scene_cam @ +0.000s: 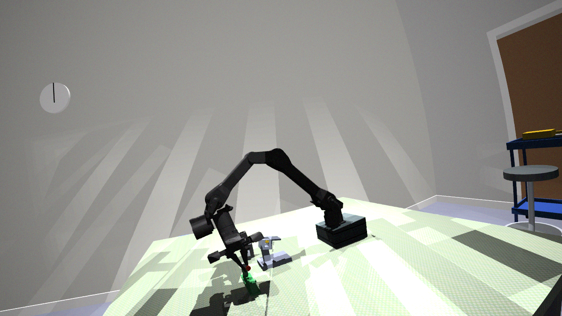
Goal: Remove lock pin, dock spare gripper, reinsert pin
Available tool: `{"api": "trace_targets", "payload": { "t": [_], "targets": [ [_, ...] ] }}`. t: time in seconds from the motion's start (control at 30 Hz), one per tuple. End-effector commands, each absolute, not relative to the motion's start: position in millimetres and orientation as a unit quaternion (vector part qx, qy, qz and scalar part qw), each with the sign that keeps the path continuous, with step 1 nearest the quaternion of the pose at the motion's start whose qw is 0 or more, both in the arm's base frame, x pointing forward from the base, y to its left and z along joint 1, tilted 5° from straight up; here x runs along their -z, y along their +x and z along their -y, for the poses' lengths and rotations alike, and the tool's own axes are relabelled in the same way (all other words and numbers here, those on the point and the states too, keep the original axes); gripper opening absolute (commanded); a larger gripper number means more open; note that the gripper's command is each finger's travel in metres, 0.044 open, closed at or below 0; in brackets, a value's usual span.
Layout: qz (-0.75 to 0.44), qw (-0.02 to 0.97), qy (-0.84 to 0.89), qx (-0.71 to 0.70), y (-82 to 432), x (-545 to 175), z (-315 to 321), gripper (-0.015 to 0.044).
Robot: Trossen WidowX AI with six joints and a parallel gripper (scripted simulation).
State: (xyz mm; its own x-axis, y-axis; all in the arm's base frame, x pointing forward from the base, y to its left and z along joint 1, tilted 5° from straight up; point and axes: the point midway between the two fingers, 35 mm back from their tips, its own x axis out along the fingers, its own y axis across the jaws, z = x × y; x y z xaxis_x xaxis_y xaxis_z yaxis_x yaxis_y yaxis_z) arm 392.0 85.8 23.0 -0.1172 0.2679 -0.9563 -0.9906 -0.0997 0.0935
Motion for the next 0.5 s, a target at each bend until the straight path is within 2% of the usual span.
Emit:
{"api": "trace_targets", "payload": {
  "t": [0.0,0.47],
  "targets": [
    [-0.431,0.514,-0.420,-0.611,392.1,-12.4,-85.3,0.0000],
    [-0.429,0.519,-0.418,-0.610,392.1,-6.6,-85.0,0.0000]
  ]
}}
